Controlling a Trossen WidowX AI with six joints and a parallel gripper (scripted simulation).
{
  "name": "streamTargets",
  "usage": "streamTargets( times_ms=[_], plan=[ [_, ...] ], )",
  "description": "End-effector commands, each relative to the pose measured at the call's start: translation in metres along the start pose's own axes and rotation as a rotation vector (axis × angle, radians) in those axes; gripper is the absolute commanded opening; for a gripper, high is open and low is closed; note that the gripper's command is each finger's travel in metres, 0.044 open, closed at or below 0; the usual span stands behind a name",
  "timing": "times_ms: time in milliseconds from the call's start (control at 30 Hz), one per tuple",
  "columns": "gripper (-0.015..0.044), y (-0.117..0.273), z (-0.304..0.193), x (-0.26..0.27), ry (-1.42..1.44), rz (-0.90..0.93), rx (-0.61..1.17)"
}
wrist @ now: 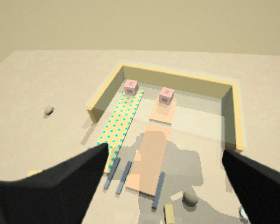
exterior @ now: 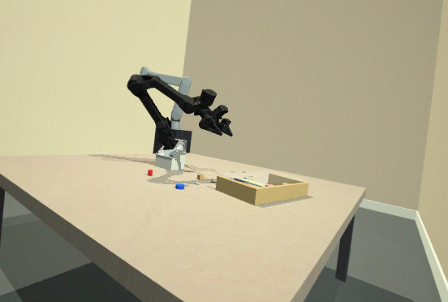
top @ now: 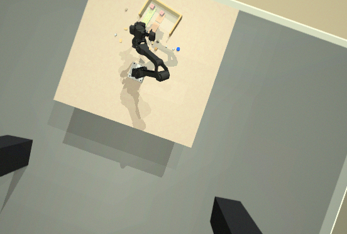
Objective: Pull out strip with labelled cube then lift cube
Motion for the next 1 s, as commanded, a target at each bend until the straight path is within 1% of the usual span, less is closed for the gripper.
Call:
streamTargets(
  times_ms=[0, 300, 400, 600, 800, 967],
  plan=[
    [0.04, -0.001, -0.003, 0.0, 0.001, -0.008, 0.01],
    [0.04, -0.001, -0.003, 0.0, 0.001, -0.008, 0.01],
    [0.0321, -0.01, 0.003, 0.007, -0.01, -0.006, 0.053],
    [0.0164, -0.047, 0.017, 0.037, -0.051, -0.012, 0.233],
    [0.0006, -0.084, 0.019, 0.062, -0.097, -0.051, 0.423],
    [0.0, -0.113, 0.011, 0.079, -0.139, -0.112, 0.584]
  ],
)
Point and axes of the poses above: the point midway between the two fingers, 35 mm back from their tips, its own y axis back along the fingers, its own x axis across the jaws, z = x × y, the point moved 4 cm from there along y, back along the fingers, and after that the axes turned 13 degrees about -y, right-handed, at the moved point
